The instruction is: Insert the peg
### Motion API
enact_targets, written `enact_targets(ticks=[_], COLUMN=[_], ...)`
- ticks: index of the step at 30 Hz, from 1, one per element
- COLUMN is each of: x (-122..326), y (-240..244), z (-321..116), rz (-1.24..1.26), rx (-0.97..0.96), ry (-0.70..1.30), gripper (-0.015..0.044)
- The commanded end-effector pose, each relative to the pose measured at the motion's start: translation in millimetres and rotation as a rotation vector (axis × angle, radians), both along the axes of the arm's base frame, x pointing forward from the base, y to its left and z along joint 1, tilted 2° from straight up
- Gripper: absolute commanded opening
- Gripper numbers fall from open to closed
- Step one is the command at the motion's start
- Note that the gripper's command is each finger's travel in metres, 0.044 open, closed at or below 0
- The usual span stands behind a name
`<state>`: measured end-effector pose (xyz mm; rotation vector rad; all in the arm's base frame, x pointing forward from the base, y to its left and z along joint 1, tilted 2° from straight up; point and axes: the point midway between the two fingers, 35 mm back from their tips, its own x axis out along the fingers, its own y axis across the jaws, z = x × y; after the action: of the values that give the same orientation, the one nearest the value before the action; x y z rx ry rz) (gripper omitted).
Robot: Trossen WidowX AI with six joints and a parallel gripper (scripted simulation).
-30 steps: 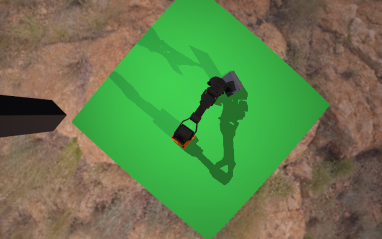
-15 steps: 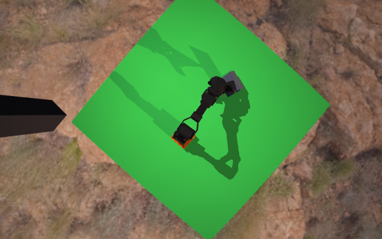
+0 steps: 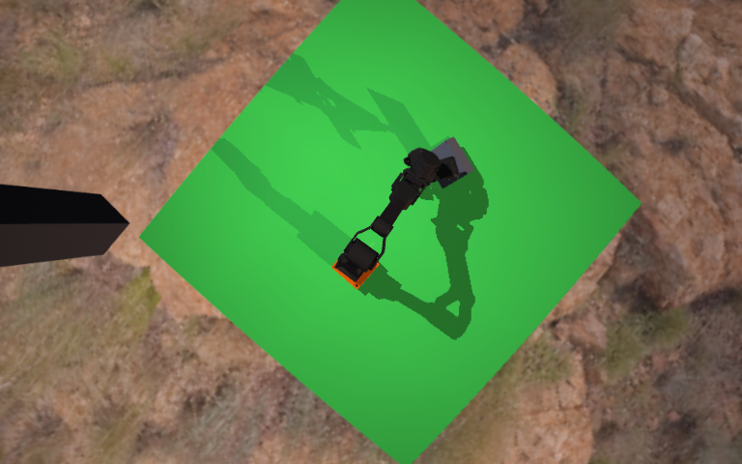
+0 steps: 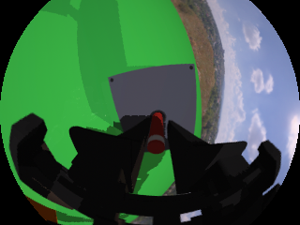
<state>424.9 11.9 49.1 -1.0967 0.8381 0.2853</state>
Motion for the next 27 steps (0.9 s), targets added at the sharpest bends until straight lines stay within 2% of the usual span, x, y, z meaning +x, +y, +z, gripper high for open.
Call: enact_targets(ticks=[1, 11, 27], x=[0, -2, -14], y=[0, 1, 6], z=[0, 3, 19], rz=[0.000, 0.000, 0.002], rx=[0.000, 0.000, 0.001], ry=[-0.001, 0.000, 0.002], gripper=[0.0184, 0.0440, 0.0440])
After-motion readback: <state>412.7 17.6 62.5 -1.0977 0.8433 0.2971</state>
